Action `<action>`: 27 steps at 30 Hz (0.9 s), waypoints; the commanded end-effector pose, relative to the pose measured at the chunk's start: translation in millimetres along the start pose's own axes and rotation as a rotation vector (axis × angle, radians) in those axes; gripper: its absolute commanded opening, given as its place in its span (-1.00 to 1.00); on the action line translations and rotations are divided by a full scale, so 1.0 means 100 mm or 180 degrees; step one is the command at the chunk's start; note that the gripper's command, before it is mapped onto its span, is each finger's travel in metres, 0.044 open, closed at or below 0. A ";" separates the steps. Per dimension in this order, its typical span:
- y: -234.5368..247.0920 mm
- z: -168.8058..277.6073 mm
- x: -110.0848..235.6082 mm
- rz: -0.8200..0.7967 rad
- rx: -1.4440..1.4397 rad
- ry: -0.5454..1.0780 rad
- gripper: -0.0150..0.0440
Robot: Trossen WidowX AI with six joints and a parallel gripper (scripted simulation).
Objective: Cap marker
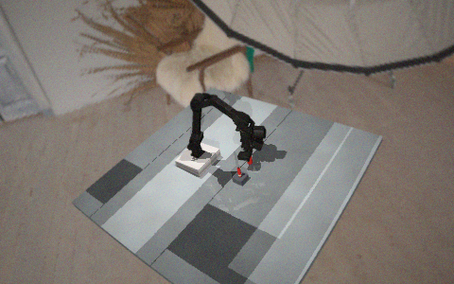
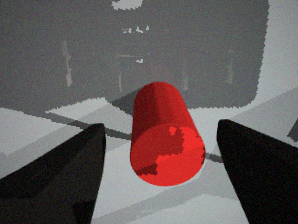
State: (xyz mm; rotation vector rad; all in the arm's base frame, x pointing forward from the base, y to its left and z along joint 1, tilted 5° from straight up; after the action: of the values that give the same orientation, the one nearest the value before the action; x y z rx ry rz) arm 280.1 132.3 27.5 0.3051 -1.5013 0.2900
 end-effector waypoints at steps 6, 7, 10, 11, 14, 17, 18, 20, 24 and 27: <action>-0.01 0.01 -0.16 0.0011 -0.0010 0.0007 0.34; -0.01 0.02 -0.18 0.0011 -0.0010 0.0007 0.34; -0.01 0.02 -0.20 0.0011 -0.0010 0.0007 0.34; -0.01 0.02 -0.20 0.0011 -0.0010 0.0007 0.25; -0.01 0.02 -0.20 0.0011 -0.0010 0.0007 -0.02; -0.01 0.02 -0.20 0.0011 -0.0010 0.0007 -0.09; -0.01 0.02 -0.20 0.0011 -0.0010 0.0007 -0.11; -0.01 0.02 -0.20 0.0011 -0.0010 0.0007 -0.15; 0.00 0.02 -0.19 0.0011 -0.0010 0.0007 -0.31; 0.00 0.01 -0.12 0.0011 -0.0010 0.0007 -0.49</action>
State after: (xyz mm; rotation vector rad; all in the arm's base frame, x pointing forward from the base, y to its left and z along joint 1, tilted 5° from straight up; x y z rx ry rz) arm 276.9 131.1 9.2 0.3030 -1.4955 0.2916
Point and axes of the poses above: the point midway between the two fingers, 35 mm back from their tips, its own x axis back along the fingers, its own y axis across the jaws, z = x × y, the point moved 2 cm from there along x, back along the fingers
